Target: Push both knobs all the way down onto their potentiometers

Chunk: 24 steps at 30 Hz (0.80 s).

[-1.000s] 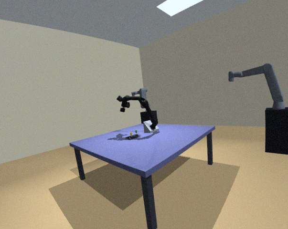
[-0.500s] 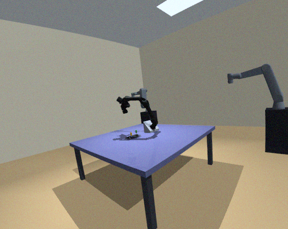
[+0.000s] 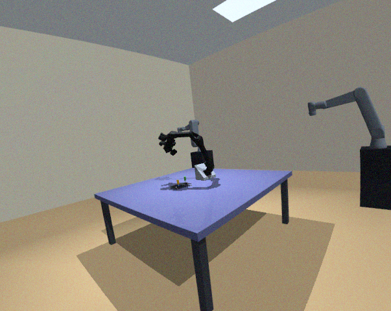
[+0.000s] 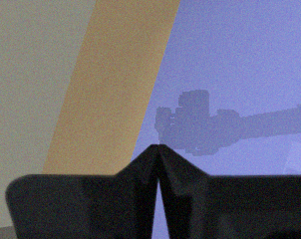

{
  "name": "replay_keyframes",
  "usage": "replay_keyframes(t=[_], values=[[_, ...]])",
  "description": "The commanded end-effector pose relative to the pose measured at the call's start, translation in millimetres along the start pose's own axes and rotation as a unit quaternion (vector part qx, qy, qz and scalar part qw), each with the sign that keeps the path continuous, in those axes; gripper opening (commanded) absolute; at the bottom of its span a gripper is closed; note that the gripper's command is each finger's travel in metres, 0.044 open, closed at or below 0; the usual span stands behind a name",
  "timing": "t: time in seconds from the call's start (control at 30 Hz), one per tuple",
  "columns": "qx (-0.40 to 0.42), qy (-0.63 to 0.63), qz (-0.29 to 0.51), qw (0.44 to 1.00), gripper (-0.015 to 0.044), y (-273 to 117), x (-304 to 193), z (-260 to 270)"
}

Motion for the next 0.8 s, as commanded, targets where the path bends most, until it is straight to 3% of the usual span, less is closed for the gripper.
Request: replay_keyframes(t=[0.0, 0.37, 0.77], values=[[-0.009, -0.053, 0.013, 0.998, 0.0, -4.9, -3.7, -6.4], [-0.037, -0.234, 0.059, 0.97, 0.0, -17.2, -18.0, -29.8], [-0.053, -0.42, 0.117, 0.899, 0.0, -31.0, -31.5, -56.8]])
Point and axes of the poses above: the point midway between the two fingers, 35 mm back from their tips, its own y axis out along the fingers, its own z axis across the jaws, x = y × z, the point moved 9 cm from there along -y, back along the fingers, and after that the axes turned 6 degrees about y, right-handed, at the moved point
